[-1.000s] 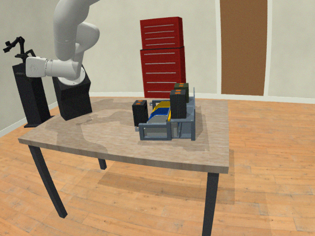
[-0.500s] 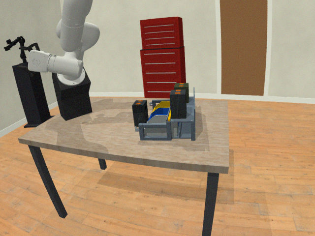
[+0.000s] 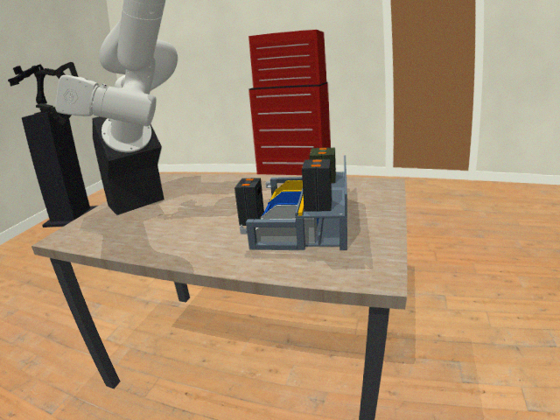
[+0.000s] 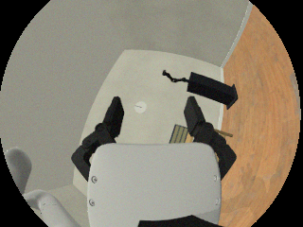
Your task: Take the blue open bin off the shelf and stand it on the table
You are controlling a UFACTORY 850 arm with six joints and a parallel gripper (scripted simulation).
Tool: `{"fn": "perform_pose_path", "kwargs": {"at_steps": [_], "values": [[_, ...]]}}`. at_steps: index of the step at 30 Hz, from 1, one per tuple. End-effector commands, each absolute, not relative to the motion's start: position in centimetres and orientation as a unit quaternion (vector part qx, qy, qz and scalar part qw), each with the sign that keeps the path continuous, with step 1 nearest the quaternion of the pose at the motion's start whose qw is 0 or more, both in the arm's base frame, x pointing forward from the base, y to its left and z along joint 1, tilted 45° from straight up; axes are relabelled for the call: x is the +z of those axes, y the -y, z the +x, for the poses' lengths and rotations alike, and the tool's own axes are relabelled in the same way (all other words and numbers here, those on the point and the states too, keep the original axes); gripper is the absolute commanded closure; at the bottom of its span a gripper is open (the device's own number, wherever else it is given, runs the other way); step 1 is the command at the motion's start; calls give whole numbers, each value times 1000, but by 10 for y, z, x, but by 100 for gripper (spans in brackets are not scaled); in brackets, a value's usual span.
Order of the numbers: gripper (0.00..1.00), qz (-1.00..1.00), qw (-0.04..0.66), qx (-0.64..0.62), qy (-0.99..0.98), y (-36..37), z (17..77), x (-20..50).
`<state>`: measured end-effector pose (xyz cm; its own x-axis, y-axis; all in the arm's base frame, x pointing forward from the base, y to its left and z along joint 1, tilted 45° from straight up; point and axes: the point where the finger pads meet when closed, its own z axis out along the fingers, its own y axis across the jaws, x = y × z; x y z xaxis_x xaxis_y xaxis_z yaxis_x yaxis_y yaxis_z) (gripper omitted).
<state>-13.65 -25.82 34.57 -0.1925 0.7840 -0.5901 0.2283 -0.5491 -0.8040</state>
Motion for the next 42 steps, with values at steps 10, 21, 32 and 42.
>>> {"fn": "perform_pose_path", "kwargs": {"at_steps": [10, 21, 32, 42], "values": [[0, -598, 215, 645, 425, 238, -125, 386], [0, -598, 215, 645, 425, 233, -122, 395], [0, -598, 215, 645, 425, 211, -112, 437], [0, -599, 216, 645, 423, 211, -114, 439]]}}
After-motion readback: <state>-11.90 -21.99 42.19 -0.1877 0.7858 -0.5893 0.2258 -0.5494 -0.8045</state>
